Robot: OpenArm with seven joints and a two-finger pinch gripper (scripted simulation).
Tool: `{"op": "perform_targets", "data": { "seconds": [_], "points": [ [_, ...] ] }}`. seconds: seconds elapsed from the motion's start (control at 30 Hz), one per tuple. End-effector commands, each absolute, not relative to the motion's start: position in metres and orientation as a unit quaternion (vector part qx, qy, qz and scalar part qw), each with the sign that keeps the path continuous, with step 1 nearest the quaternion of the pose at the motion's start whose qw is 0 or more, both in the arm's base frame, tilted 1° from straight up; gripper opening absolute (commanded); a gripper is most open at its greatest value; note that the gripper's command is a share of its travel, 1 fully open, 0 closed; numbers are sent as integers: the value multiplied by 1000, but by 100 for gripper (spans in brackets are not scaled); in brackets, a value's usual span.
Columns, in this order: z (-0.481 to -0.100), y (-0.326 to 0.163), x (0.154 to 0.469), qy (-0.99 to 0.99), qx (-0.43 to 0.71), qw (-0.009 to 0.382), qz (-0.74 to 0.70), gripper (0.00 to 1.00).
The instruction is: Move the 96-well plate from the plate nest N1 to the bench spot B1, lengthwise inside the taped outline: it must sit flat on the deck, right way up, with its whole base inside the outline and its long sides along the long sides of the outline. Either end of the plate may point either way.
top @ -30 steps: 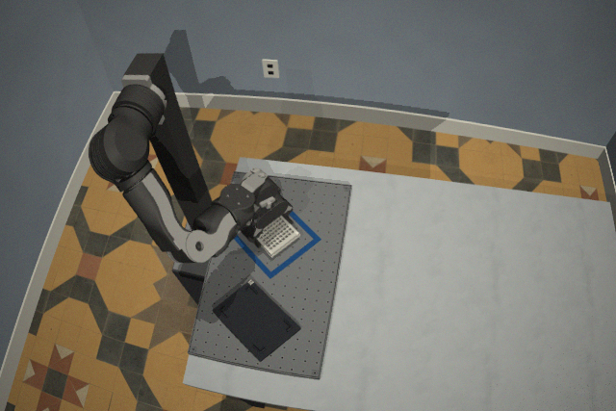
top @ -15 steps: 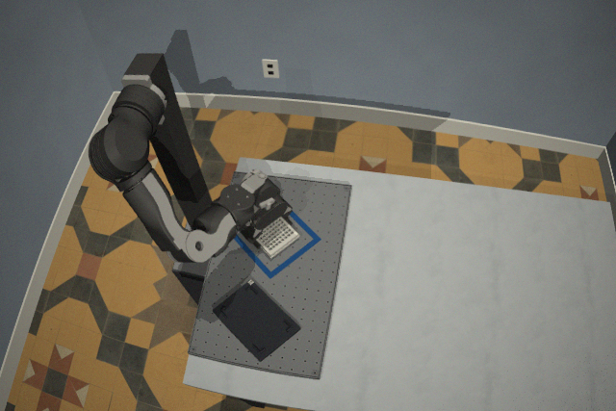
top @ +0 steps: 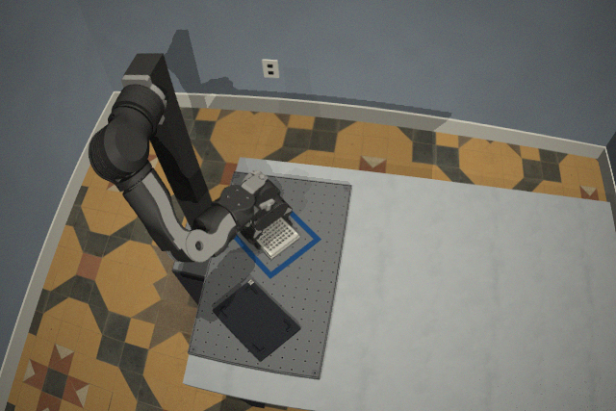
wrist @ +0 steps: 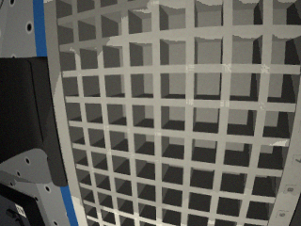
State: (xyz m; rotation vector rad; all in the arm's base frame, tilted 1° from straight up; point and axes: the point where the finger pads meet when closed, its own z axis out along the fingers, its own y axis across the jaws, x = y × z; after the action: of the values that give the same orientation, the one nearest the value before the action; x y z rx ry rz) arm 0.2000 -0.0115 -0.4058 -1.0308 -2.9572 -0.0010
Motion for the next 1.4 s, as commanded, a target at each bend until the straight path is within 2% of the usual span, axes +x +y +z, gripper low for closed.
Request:
{"op": "perform_targets", "data": {
  "seconds": [0.0,1.37],
  "points": [
    [-405,-10,201,-945,-327,4,-4,0],
    [-404,-9,204,-944,-329,3,-5,0]
  ]
}}
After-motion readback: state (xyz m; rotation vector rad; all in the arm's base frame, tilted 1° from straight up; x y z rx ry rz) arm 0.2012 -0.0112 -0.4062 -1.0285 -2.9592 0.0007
